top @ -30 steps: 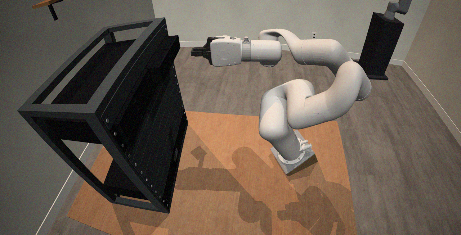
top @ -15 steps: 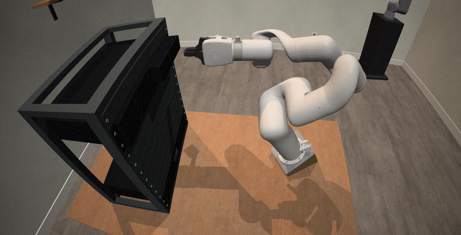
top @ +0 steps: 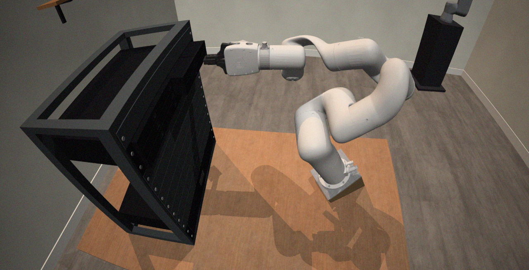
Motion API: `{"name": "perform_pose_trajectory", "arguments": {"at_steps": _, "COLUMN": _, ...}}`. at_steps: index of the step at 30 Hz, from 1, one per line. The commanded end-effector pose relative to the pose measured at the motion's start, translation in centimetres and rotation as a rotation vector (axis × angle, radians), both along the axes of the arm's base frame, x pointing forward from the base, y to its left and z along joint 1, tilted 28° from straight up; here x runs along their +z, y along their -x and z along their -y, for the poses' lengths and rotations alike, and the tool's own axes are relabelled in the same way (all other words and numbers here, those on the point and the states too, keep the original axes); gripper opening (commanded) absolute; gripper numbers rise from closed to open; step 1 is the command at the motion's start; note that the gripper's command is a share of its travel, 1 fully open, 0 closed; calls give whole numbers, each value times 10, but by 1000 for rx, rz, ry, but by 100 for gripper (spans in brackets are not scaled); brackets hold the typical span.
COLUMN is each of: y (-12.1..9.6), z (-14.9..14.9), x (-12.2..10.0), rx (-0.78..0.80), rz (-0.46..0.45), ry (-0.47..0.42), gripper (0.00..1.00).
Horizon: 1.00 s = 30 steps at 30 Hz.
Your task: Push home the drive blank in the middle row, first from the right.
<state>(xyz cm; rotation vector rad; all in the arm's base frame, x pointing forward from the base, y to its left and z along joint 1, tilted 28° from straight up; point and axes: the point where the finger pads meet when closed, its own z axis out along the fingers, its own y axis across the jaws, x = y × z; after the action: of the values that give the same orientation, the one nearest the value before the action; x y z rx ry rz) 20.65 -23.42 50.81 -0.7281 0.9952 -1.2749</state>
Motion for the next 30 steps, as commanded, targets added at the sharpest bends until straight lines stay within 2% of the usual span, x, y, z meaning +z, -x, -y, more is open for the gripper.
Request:
{"name": "perform_pose_trajectory", "arguments": {"at_steps": 1, "y": 0, "z": 0, "x": 1, "rx": -2, "rz": 2, "ry": 2, "gripper": 0}}
{"name": "perform_pose_trajectory", "arguments": {"at_steps": 30, "y": -18, "z": 2, "x": 9, "rx": -2, "rz": 2, "ry": 2, "gripper": 0}}
